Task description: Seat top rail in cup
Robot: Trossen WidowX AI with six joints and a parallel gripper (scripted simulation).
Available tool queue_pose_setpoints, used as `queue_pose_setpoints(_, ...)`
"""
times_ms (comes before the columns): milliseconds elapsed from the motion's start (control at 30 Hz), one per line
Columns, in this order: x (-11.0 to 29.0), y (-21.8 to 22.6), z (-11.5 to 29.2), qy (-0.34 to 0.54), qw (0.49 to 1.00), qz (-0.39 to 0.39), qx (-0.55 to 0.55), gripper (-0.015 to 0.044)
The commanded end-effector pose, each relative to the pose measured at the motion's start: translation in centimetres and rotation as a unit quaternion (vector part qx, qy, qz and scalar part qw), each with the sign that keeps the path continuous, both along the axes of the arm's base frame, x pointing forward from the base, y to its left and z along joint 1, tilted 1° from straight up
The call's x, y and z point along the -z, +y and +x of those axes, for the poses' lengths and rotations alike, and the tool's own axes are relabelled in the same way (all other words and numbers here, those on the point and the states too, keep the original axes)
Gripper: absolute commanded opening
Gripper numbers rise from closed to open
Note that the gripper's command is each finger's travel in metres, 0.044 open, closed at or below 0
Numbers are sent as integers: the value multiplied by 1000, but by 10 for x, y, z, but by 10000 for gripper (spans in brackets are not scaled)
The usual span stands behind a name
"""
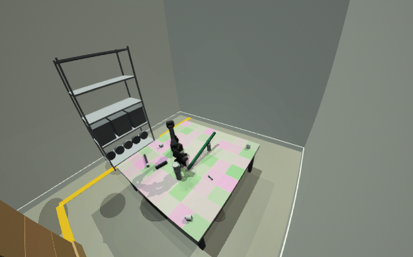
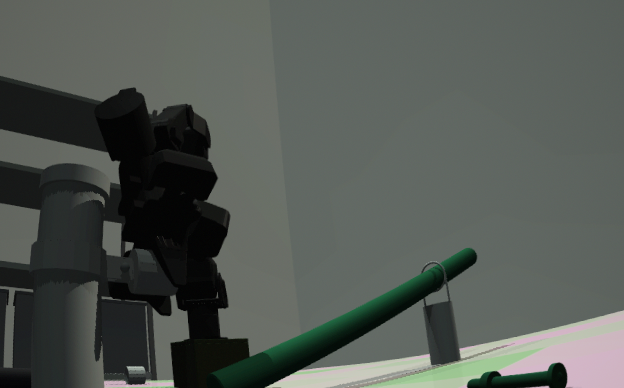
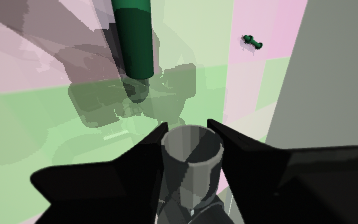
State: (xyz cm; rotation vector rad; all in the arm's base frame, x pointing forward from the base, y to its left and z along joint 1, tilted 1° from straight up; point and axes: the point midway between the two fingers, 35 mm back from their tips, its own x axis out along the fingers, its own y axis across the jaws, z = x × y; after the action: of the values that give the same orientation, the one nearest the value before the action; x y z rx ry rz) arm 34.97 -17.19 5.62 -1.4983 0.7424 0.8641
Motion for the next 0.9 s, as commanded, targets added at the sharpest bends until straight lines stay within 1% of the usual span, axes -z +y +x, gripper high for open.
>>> queue_pose_setpoints(0,0,0,0,0,1000,0,0,26)
queue_pose_setpoints(333,-2,2,0,0,1000,0,0,289)
queue_pose_setpoints(533,-18,18,-1,0,1000,1,4,440)
queue_pose_setpoints(733,-37,39,-4,0,1000,2,8,440)
queue_pose_setpoints(867,-37,39,-1,-3,1000,5,9,440)
